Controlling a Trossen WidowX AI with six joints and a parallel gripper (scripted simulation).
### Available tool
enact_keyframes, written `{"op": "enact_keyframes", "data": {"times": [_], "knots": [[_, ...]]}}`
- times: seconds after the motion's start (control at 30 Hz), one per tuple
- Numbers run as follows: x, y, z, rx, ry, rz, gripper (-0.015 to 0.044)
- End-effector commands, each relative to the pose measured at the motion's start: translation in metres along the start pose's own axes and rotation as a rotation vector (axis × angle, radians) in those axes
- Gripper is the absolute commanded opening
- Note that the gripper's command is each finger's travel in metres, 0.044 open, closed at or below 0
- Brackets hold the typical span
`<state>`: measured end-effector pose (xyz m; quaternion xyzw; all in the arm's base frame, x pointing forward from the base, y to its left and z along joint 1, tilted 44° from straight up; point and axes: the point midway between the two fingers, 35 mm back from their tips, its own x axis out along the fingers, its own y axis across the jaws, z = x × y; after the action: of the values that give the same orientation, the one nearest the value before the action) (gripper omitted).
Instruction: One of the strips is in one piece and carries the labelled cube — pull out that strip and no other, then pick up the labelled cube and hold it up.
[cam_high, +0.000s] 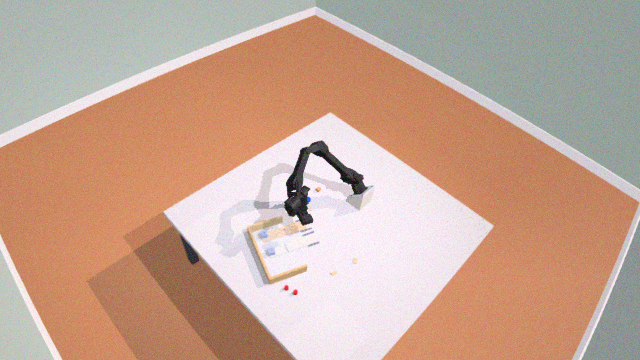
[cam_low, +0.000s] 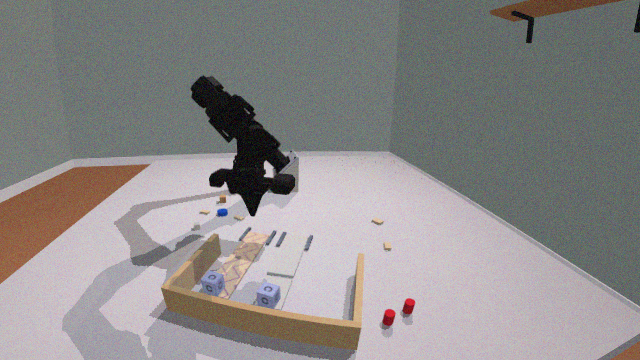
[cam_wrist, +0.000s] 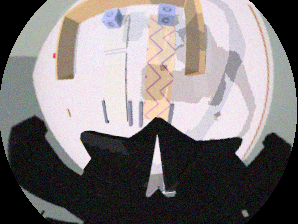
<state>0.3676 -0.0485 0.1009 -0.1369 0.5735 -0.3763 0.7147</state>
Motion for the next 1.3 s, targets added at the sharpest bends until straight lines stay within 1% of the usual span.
{"op": "enact_keyframes", "data": {"times": [0.0,1.27], "knots": [[0.007,0.000,-0.001,-0.003,0.009,0.000,0.0000],[0.065,-0.003,-0.006,-0.003,0.007,-0.003,0.0000]]}}
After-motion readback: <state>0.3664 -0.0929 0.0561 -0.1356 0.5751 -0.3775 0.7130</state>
